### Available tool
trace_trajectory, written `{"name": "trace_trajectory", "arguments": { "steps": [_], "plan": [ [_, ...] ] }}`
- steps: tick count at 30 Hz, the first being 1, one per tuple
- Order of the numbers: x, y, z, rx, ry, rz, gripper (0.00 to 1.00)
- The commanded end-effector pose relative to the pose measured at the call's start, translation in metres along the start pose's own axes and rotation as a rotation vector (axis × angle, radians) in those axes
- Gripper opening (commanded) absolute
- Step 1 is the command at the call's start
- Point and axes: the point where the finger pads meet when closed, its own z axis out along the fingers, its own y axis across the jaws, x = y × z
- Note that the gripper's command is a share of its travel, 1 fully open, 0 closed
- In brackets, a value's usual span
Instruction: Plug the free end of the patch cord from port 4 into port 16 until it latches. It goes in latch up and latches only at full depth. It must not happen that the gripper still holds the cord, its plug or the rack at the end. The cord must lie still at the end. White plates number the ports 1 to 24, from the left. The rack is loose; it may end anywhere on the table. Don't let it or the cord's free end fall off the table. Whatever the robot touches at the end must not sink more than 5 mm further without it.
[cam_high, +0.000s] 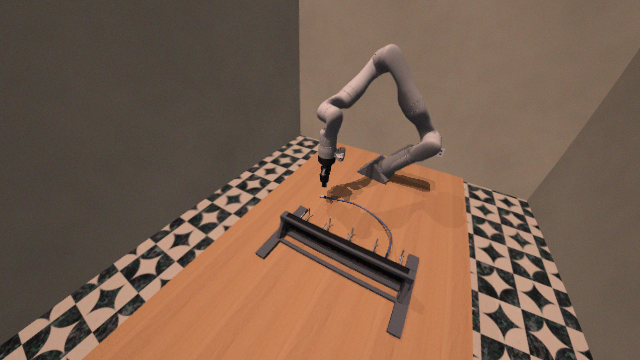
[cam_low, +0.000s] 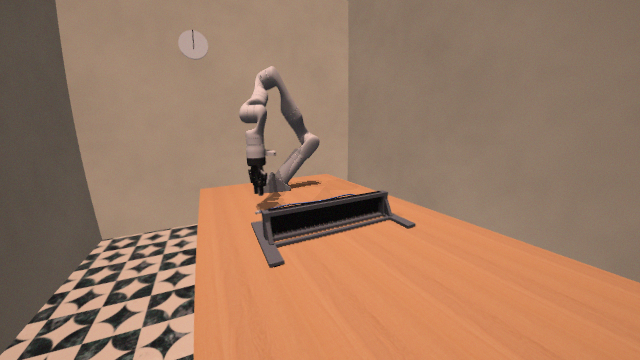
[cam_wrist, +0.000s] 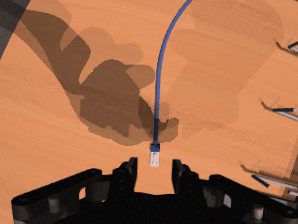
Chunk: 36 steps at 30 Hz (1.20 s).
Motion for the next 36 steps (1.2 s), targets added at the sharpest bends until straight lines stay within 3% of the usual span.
{"name": "trace_trajectory", "arguments": {
  "steps": [1, 36],
  "plan": [
    [-0.0043, -0.002, -0.0008, -0.001, -0.008, -0.002, 0.37],
    [-0.0031, -0.0012, 0.0085, -0.004, -0.006, -0.004, 0.37]
  ]
}}
